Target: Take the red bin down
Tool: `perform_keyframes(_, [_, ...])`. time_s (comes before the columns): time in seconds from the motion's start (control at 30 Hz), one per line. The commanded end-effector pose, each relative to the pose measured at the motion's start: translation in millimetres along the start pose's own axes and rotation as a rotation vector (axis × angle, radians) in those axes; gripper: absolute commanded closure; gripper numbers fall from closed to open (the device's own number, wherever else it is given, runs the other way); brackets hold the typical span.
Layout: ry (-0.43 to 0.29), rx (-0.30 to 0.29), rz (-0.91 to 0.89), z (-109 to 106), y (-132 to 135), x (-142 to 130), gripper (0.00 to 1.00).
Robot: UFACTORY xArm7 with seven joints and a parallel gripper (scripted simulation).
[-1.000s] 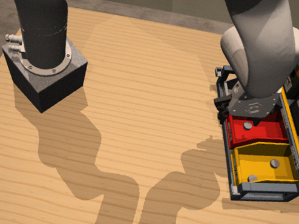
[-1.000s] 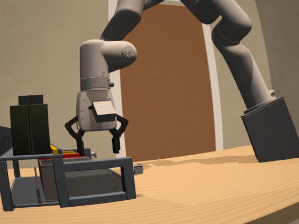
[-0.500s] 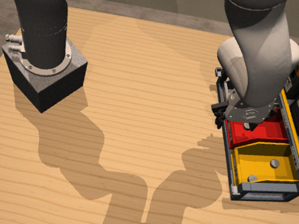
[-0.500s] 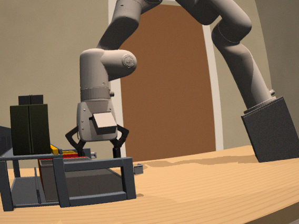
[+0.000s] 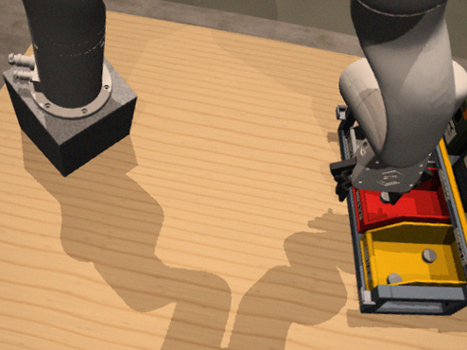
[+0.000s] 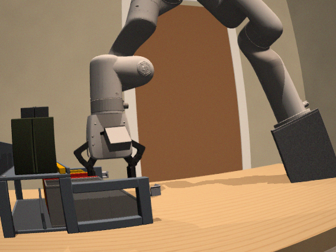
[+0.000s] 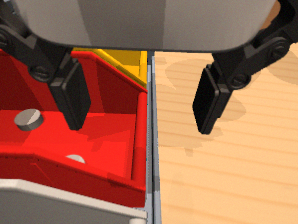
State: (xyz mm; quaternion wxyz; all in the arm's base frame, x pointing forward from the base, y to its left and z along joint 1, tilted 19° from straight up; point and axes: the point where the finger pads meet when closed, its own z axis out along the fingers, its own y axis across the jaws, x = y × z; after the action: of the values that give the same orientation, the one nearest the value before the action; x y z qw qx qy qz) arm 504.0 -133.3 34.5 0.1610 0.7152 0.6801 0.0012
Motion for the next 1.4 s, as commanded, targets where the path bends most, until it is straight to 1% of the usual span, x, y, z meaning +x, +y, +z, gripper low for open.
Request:
perform_keyframes(0.0, [0.0, -0.004, 0.0, -4.2, 1.8, 0.0, 0.0])
perform_keyframes(1.37, [0.0, -0.004, 0.0, -10.0, 2.0, 0.0, 0.0])
